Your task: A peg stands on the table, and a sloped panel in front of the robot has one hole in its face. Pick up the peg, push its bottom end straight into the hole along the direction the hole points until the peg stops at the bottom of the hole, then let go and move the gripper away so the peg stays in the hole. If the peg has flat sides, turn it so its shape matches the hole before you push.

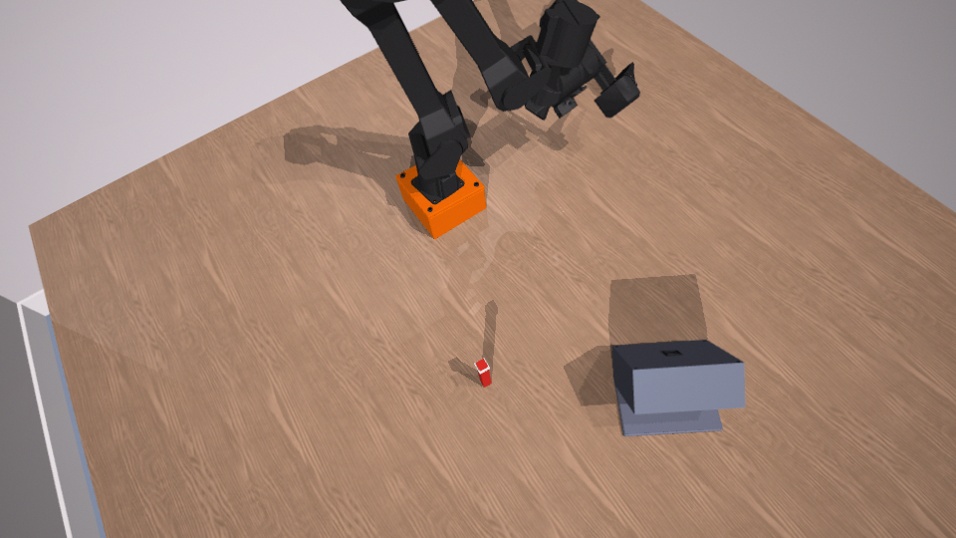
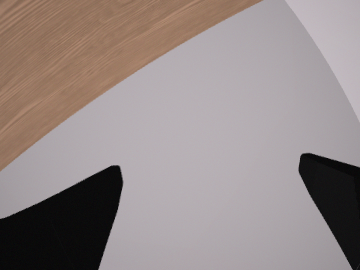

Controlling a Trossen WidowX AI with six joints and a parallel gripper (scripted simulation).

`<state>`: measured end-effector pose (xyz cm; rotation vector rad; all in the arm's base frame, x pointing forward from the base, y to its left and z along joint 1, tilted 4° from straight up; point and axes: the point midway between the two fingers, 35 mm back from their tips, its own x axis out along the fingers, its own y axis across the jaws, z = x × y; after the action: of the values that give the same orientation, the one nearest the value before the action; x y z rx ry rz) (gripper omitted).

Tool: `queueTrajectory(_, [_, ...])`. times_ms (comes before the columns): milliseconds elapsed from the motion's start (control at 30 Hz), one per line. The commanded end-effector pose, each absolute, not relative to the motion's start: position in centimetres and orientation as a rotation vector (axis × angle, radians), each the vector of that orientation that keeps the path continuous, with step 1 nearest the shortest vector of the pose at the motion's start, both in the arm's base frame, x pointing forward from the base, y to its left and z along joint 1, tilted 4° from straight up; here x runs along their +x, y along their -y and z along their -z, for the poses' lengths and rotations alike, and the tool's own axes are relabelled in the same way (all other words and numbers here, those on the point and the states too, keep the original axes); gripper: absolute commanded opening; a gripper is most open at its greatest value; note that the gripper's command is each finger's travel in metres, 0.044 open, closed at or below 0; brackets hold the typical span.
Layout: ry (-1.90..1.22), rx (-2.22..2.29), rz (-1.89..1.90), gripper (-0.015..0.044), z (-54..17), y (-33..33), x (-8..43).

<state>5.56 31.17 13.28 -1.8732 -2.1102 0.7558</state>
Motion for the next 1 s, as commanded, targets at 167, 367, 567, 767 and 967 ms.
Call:
queueTrajectory(167, [1.782,-1.924,-0.971,0.044,-12.4,-31.4,10.3])
queueTrajectory(367, [1.558,-1.932,-1.082,0.044,-11.8,-31.0,13.3])
queueTrajectory(567, [1.329,-1.924,-1.167,0.044,-11.1,-30.2,16.3])
queueTrajectory(767, [1.1,-1.897,-1.229,0.044,-10.5,-29.1,19.2])
queueTrajectory(967, [0.871,-1.851,-1.268,0.044,-9.9,-27.7,21.9])
